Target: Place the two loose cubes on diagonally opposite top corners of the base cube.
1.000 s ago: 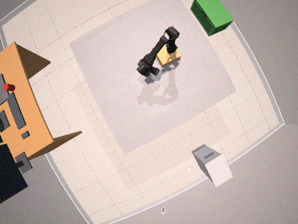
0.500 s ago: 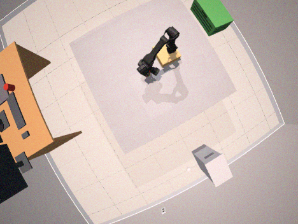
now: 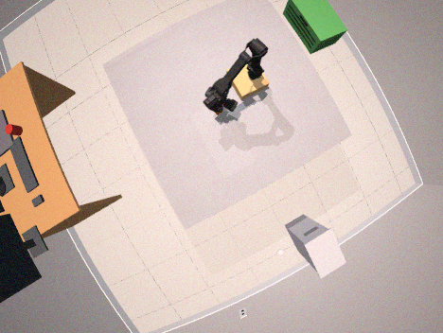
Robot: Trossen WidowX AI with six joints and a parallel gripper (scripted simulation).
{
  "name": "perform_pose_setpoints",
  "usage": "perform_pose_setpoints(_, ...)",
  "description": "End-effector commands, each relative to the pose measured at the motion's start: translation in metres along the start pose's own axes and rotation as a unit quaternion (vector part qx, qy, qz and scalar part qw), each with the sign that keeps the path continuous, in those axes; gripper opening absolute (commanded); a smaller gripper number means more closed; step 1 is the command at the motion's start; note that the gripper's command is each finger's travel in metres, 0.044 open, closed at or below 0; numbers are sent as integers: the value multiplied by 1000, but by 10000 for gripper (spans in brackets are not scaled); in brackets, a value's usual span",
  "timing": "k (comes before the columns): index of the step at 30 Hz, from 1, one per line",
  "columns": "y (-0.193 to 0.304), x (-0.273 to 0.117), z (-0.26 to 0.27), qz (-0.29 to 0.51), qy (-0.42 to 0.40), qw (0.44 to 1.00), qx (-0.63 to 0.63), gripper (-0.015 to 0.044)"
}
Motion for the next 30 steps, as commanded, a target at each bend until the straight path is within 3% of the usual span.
perform_pose_setpoints(1,-2,-8,0,-3,0,1000,0,205)
perform_pose_setpoints(30,-2,-45,0,-4,0,1000,0,205)
Point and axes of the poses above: the point midway between the two fingers, 35 mm back from their tips, its own x axis out along the fingers, its own z axis across the jaws, y = z × x, the point moved 5 cm from there along -x, back along the fingers, and after that the axes turned 8 degrees about x, right-handed, at the moved point
